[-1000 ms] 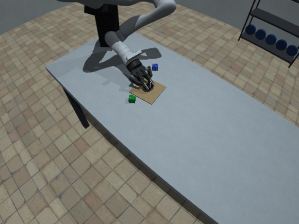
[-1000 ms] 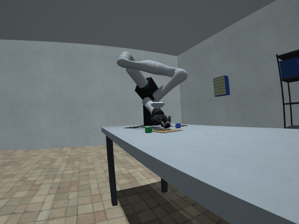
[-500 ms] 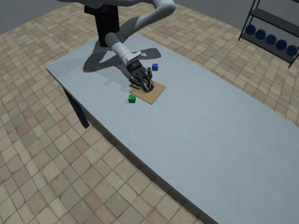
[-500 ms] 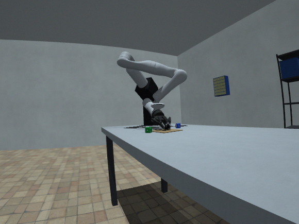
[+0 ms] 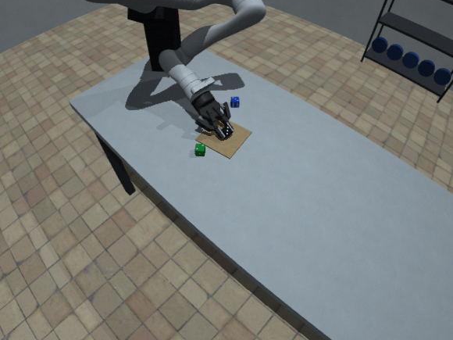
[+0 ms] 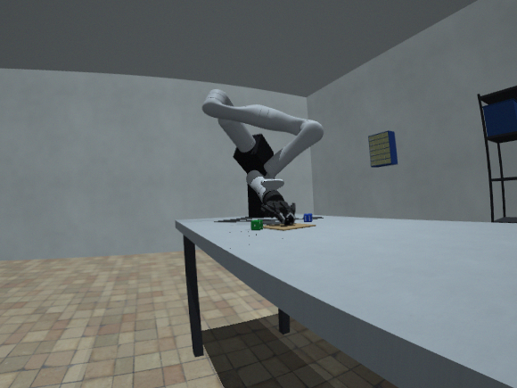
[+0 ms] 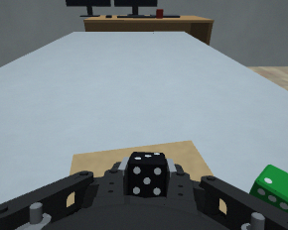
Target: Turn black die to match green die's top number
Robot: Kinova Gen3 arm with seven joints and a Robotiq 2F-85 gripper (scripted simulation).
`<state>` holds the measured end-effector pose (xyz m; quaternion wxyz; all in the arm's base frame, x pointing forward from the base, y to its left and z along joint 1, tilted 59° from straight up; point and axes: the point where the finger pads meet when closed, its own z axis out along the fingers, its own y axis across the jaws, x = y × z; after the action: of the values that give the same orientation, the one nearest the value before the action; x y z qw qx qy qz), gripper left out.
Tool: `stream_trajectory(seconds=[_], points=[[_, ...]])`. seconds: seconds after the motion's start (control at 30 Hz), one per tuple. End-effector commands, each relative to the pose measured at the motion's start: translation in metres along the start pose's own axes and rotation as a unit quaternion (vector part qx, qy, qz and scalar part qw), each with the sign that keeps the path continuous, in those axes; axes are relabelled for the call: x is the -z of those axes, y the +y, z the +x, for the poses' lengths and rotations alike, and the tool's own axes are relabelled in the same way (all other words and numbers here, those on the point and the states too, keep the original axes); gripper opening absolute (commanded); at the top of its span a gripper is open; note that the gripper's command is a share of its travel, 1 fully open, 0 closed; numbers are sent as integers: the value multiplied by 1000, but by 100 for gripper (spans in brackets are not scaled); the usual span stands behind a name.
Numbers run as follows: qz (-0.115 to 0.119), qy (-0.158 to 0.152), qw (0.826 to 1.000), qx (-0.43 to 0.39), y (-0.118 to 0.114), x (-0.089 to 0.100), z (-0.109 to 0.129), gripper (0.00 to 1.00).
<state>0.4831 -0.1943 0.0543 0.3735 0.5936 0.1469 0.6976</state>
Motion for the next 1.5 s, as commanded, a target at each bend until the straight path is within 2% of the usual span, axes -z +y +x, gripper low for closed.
stream_trajectory(seconds=[0.0, 0.7, 0.83, 0.97, 1.1, 1.17, 1.2, 1.47], points=[[0, 0, 1000, 0, 0, 0, 1, 26], [0, 0, 1000, 0, 0, 0, 1, 26], [0, 0, 1000, 0, 0, 0, 1, 34], [0, 0, 1000, 0, 0, 0, 1, 34], [0, 0, 1000, 0, 0, 0, 1, 42], [0, 0, 1000, 0, 0, 0, 1, 42], [0, 0, 1000, 0, 0, 0, 1, 46], [0, 0, 1000, 0, 0, 0, 1, 46]])
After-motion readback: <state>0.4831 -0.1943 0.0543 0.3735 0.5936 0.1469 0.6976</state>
